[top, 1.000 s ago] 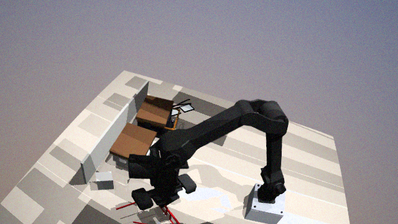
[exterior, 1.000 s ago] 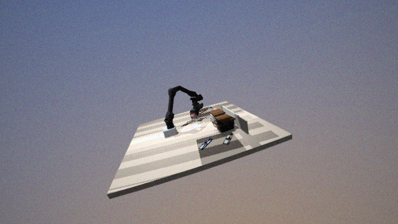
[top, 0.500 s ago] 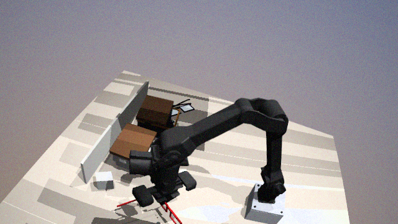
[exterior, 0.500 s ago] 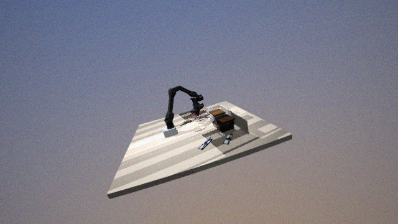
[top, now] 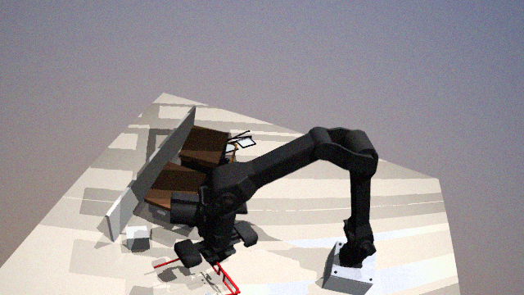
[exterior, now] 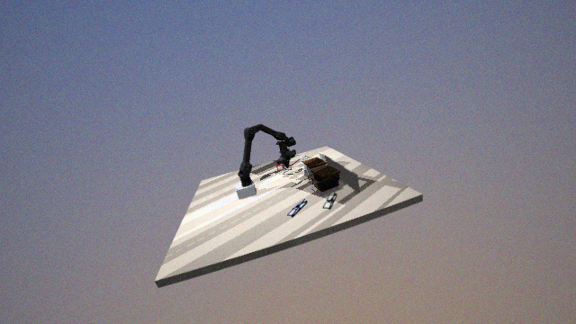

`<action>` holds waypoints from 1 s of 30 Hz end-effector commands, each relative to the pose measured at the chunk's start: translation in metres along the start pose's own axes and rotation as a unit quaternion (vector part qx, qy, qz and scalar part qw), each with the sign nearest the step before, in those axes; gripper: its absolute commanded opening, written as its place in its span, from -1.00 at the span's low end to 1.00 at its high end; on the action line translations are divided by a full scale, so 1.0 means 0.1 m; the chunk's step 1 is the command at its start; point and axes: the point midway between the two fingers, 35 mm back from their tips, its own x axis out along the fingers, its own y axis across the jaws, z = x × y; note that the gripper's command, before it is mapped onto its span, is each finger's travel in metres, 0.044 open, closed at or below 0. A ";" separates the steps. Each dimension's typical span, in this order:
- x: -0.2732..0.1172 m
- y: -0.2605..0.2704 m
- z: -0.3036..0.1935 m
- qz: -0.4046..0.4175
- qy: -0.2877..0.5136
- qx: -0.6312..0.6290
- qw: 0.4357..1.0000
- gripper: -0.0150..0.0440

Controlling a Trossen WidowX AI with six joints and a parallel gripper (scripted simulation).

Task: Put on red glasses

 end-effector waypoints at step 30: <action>0.00 -0.05 0.17 0.000 -0.002 -0.001 1.000 -0.49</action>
